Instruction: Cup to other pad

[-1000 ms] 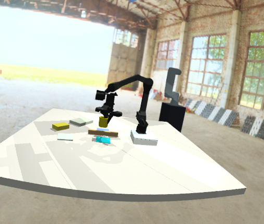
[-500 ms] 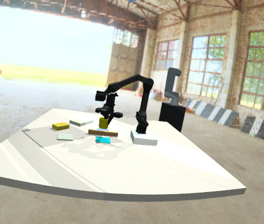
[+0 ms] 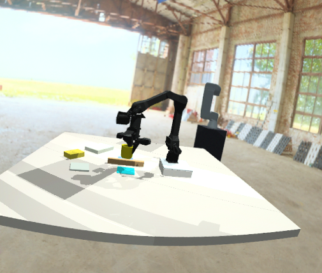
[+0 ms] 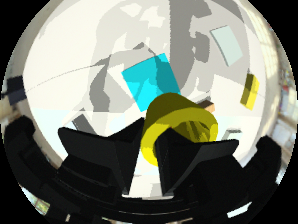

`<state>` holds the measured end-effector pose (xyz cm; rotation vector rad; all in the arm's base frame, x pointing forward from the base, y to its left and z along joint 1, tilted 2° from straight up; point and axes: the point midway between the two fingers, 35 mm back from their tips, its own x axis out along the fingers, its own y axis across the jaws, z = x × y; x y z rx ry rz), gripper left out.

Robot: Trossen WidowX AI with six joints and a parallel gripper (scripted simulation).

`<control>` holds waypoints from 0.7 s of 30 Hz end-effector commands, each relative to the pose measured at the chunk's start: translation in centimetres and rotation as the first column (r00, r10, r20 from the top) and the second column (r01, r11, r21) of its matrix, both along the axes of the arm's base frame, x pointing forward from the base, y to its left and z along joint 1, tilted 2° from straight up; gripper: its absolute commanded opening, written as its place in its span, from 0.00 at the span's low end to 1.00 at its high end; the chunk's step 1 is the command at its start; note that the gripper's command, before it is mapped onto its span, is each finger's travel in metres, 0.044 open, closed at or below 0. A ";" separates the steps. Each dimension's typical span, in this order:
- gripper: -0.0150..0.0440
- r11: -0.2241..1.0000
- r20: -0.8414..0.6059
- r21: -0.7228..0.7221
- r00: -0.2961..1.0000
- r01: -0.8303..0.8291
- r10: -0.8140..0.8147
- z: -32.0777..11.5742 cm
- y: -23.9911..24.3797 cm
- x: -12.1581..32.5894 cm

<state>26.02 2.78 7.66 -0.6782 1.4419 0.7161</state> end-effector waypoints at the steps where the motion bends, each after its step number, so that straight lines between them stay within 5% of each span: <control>1: 0.25 1.000 0.001 0.005 1.000 0.004 -0.004 0.1 0.7 0.1; 21: 0.25 1.000 0.001 0.008 1.000 0.004 -0.004 0.3 4.5 0.3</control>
